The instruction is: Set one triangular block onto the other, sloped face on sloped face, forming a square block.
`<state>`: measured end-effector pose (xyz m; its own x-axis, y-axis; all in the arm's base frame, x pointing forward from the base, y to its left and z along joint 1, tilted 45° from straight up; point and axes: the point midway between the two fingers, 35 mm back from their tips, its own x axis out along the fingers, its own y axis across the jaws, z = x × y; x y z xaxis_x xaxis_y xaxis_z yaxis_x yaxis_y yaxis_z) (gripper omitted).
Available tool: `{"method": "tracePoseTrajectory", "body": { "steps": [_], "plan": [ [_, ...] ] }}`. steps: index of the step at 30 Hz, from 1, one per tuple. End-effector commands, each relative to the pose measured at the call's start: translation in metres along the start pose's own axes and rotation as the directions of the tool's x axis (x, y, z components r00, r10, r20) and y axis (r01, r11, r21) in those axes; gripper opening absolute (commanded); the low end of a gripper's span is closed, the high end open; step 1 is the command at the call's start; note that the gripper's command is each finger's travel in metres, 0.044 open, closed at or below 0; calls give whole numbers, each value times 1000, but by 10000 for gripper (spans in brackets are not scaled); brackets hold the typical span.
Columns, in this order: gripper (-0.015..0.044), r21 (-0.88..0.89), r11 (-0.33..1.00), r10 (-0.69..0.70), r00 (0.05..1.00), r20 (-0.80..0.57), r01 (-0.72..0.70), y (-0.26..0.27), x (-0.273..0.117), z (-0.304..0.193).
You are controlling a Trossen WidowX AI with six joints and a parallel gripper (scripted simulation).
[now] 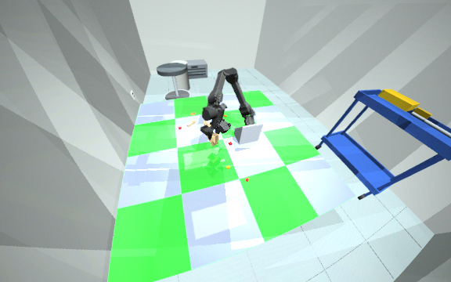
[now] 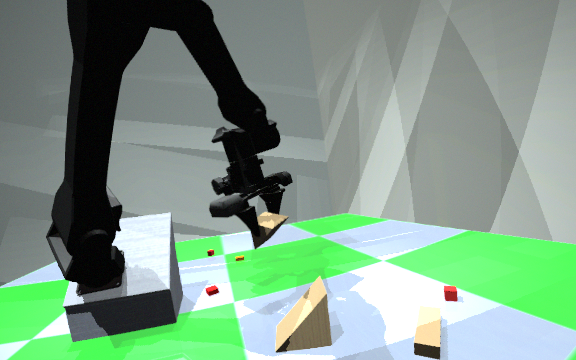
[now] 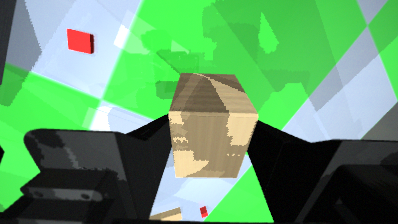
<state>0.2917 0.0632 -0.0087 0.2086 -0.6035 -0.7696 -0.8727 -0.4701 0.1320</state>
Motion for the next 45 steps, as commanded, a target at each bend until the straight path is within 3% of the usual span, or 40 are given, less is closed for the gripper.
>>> {"method": "tracePoseTrajectory", "body": {
  "steps": [1, 10, 19, 28, 45],
  "plan": [
    [0, -137, 990, 28, 999, -22, -31, -1, 0, 1],
    [0, -420, 902, 83, 994, -65, -103, -4, -1, 1],
    [0, -660, 732, 131, 985, -111, -172, -6, -3, 1],
    [0, -675, 716, 135, 984, -114, -176, -5, -5, -1],
    [0, -678, 714, 136, 984, -114, -177, 35, -48, -57]
  ]
}}
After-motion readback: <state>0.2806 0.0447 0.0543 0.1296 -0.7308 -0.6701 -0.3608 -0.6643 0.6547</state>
